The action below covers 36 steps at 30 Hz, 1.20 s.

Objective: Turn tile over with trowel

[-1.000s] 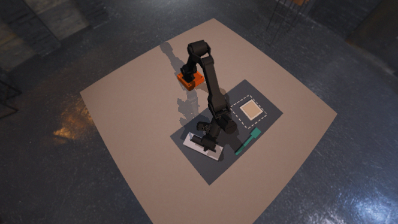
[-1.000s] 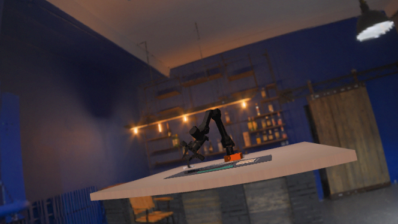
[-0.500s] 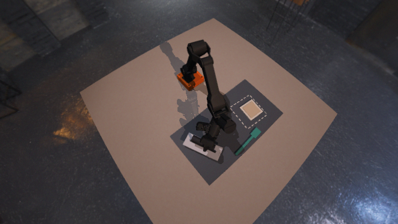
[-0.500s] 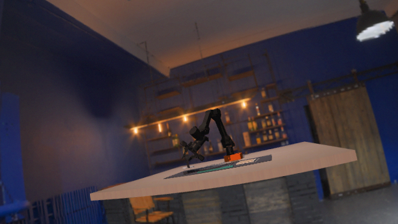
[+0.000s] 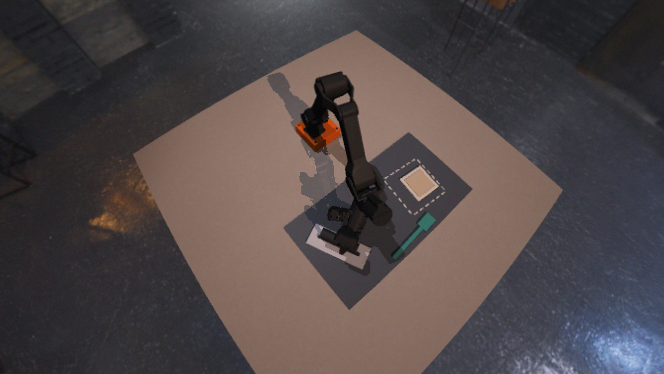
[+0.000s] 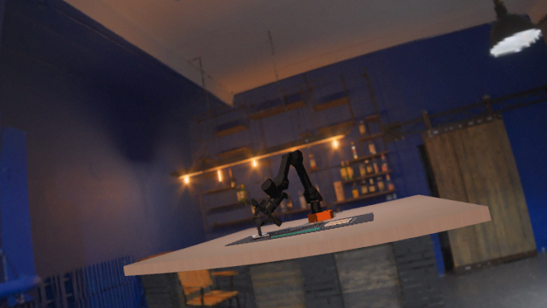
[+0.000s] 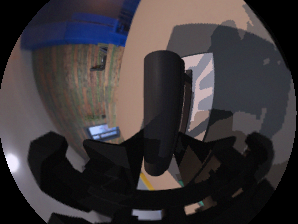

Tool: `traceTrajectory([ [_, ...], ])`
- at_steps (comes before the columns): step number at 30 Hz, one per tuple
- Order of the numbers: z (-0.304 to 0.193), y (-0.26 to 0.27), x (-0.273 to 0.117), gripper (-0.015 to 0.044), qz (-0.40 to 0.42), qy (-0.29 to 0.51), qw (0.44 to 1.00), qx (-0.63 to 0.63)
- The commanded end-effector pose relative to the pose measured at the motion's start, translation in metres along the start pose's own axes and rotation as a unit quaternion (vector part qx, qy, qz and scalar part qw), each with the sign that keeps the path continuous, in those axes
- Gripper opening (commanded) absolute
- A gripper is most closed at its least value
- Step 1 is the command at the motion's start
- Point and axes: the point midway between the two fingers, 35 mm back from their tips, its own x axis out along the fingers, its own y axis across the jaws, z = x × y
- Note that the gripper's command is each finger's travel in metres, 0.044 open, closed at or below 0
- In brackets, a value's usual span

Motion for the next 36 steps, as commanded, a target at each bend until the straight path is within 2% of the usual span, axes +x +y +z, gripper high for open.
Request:
traceTrajectory([
  [1, 0.001, -0.003, 0.002, 0.0, 0.001, -0.002, 1.0, 0.0],
  [12, 0.001, -0.003, 0.002, 0.0289, 0.001, -0.002, 1.0, 0.0],
  [13, 0.001, -0.003, 0.002, 0.03, 0.001, -0.002, 1.0, 0.0],
  [22, 0.001, -0.003, 0.001, 0.03, 0.001, -0.002, 1.0, 0.0],
  [31, 0.0, -0.004, -0.053, 0.03, -0.002, 0.0, 1.0, 0.0],
  [36, 0.002, 0.001, -0.065, 0.03, -0.002, 0.001, 1.0, -0.001],
])
